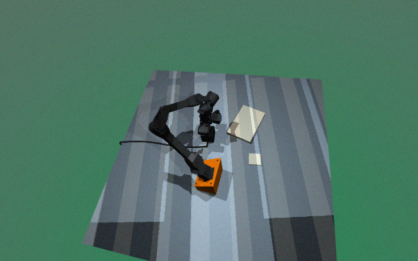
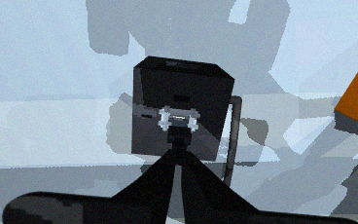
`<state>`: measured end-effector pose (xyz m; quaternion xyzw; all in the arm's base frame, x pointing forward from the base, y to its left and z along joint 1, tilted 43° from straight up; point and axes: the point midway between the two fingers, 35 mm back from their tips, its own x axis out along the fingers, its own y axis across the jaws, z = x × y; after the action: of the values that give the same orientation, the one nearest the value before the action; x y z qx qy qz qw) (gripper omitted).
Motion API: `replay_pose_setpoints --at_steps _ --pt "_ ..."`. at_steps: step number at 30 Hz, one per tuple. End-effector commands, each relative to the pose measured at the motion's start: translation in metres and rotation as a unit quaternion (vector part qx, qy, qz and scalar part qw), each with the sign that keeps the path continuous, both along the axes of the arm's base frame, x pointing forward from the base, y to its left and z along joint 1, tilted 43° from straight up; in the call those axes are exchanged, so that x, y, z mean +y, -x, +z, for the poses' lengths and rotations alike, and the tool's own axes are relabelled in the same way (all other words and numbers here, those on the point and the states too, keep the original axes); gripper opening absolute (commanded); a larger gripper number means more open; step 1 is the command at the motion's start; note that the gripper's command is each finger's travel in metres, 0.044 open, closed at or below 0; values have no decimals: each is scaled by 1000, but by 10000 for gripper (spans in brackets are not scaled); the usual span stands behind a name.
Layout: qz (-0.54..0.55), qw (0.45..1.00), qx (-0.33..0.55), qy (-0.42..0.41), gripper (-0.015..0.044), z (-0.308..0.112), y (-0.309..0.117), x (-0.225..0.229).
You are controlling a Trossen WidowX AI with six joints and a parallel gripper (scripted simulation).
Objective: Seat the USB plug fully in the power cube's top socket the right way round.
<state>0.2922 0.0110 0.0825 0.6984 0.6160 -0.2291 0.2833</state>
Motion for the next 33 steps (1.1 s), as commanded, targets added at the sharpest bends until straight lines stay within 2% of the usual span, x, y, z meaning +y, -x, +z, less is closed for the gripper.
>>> replay_pose_setpoints --at_steps 1,33 --pt "0 1000 -2 -2 0 0 0 1" --pt "0 1000 -2 -2 0 -3 -1 3"
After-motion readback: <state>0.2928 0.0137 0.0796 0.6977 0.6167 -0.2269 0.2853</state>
